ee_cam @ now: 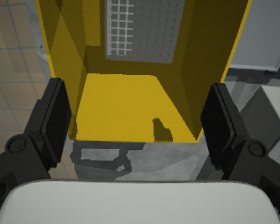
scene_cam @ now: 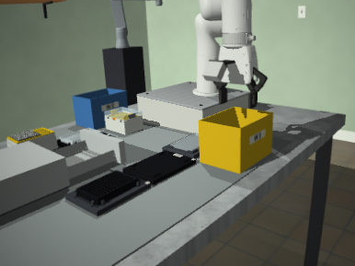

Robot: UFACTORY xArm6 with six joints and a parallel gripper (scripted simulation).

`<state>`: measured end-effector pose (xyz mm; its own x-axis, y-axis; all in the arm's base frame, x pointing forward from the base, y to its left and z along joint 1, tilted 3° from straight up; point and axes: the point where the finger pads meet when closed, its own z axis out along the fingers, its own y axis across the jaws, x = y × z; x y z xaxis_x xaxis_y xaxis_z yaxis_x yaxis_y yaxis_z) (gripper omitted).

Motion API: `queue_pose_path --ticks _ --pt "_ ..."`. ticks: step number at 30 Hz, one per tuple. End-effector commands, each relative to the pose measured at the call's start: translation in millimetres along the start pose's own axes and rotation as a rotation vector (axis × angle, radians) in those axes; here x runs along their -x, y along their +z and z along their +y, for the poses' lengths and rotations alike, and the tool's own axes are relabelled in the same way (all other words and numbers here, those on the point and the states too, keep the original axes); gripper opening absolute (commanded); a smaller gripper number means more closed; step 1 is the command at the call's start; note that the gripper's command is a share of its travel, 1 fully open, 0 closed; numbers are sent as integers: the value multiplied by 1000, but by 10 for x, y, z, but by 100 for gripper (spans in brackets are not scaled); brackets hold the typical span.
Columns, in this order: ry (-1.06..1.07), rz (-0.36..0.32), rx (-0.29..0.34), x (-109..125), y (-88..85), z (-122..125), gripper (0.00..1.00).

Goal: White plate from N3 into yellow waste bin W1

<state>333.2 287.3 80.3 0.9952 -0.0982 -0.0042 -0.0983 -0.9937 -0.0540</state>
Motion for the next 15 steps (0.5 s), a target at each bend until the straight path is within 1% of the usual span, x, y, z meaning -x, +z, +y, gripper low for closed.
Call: queue_pose_path --ticks 1,3,11,15 --pt "0 3 -3 -10 -15 -11 100" --pt "0 3 -3 -10 -15 -11 100" --pt "0 3 -3 -154 -120 348 100" --pt "0 3 -3 -154 -120 348 100"
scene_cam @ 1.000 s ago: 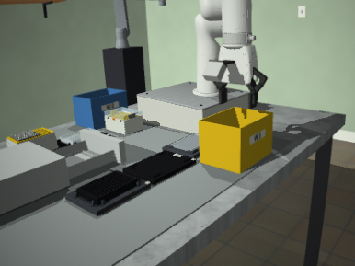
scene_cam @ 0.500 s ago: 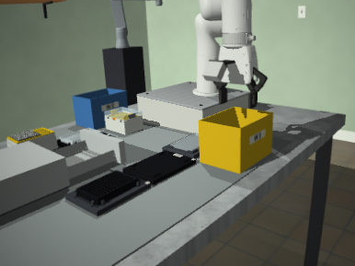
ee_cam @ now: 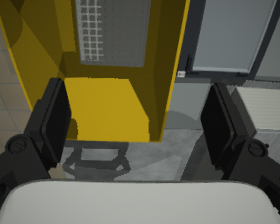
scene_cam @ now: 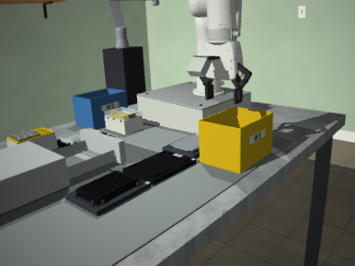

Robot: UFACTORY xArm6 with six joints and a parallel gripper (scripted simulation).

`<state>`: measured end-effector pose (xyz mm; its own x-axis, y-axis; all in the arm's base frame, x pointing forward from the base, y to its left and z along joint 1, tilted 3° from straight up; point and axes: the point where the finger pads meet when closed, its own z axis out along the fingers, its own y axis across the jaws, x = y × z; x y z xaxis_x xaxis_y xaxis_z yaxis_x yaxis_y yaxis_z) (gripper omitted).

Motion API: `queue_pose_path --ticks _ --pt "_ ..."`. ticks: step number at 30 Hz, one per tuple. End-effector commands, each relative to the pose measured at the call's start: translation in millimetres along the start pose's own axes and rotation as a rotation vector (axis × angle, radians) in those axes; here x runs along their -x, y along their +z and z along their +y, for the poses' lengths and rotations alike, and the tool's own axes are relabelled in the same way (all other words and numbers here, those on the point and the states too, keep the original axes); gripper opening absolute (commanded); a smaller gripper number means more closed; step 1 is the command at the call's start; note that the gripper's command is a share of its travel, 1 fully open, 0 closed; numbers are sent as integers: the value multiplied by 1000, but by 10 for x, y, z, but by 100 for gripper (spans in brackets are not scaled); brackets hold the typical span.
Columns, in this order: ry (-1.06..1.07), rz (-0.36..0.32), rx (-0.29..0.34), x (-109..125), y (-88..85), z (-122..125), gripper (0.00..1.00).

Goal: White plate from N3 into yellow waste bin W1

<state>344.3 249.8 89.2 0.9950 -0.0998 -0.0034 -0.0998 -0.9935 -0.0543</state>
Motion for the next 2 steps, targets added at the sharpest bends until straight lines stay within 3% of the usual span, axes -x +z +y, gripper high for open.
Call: queue_pose_path --ticks 1,2 --pt "-2 2 -2 -7 -12 -9 100" --pt "-2 2 -2 -7 -12 -9 100"
